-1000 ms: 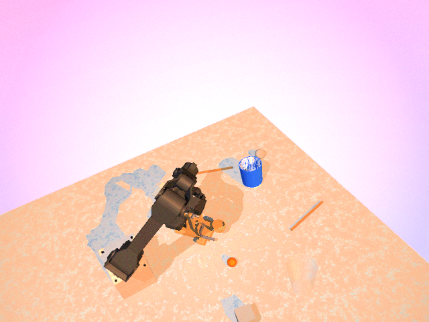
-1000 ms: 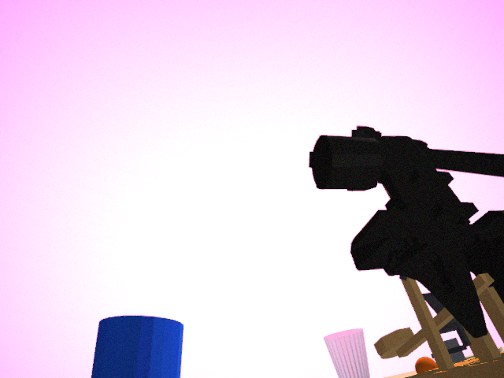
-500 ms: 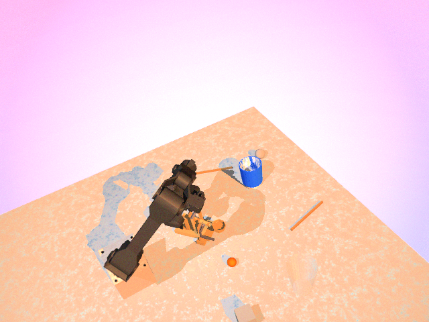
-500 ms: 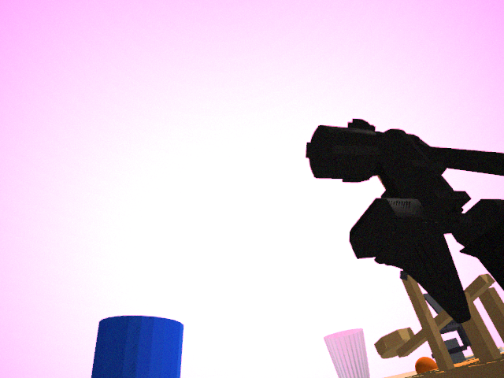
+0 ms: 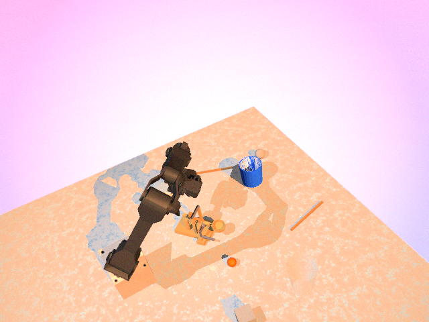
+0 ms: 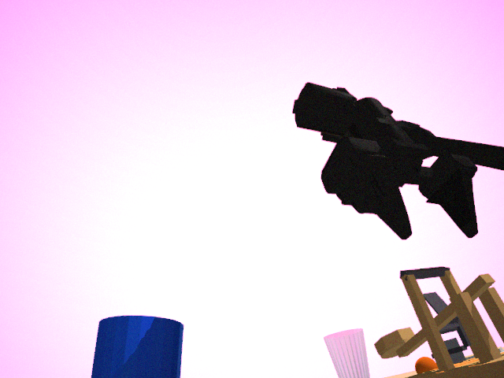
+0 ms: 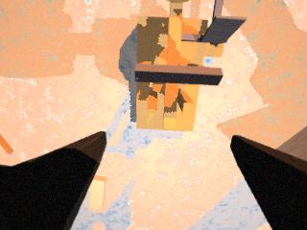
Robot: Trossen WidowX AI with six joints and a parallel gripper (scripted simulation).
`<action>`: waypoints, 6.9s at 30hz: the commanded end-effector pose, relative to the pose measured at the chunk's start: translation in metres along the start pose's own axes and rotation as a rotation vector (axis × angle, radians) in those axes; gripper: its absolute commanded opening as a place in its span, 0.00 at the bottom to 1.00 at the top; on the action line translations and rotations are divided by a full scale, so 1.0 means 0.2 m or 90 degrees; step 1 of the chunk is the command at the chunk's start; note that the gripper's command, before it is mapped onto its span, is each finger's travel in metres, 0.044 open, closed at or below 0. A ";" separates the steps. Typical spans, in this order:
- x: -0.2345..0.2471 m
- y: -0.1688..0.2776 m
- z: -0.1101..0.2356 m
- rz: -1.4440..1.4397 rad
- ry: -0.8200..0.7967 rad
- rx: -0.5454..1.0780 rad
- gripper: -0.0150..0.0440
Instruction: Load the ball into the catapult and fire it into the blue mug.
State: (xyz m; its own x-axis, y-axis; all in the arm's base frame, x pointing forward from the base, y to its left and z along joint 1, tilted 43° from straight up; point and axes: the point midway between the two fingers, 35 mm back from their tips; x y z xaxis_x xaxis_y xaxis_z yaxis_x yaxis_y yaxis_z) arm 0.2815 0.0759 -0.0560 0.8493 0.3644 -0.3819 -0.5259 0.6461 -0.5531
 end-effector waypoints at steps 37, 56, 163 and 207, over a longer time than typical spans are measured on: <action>-0.01 0.01 0.02 0.855 0.001 -0.001 1.00; -0.01 0.01 0.03 1.273 0.003 0.000 1.00; -0.02 0.00 -0.43 1.981 0.007 0.003 0.37; 0.10 -0.05 -0.20 1.361 0.007 0.000 0.25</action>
State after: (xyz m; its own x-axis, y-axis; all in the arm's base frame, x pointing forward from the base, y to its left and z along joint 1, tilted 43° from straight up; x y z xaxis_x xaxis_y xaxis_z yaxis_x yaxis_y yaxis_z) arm 0.2951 0.0478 -0.0893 -0.9147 0.3289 -0.2349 -0.4005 -0.6591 0.6365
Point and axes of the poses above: the point midway between the two fingers, 35 mm back from their tips, its own z axis back along the fingers, its own x axis across the jaws, y = z × x, and after that the axes turned 5 degrees about -z, right-handed
